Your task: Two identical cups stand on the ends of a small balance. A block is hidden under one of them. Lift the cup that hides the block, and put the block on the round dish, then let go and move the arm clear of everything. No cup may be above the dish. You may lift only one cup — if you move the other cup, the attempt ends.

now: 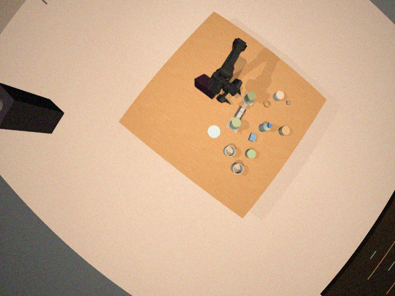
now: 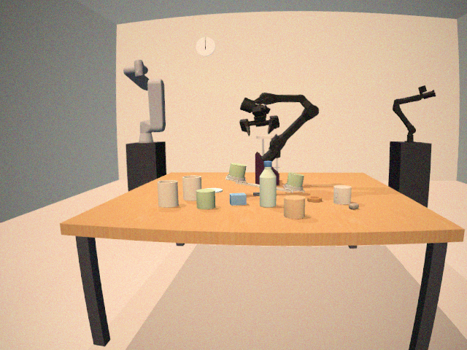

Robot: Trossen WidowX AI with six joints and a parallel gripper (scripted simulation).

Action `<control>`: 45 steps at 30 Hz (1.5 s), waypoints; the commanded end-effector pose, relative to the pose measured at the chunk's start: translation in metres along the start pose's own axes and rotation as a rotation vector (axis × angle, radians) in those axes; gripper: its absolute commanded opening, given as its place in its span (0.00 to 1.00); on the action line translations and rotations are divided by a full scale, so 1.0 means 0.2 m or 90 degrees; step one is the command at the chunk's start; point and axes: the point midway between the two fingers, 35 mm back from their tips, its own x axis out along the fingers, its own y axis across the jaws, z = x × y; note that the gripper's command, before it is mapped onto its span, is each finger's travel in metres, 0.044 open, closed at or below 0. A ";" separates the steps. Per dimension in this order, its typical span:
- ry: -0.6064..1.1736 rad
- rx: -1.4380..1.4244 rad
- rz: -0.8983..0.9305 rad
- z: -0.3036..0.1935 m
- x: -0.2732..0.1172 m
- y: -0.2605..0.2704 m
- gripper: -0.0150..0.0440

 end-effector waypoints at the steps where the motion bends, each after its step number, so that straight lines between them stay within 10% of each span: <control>1: 0.044 -0.078 0.035 -0.06 0.05 0.04 1.00; 45: 0.411 0.387 -0.116 -0.13 0.54 0.46 1.00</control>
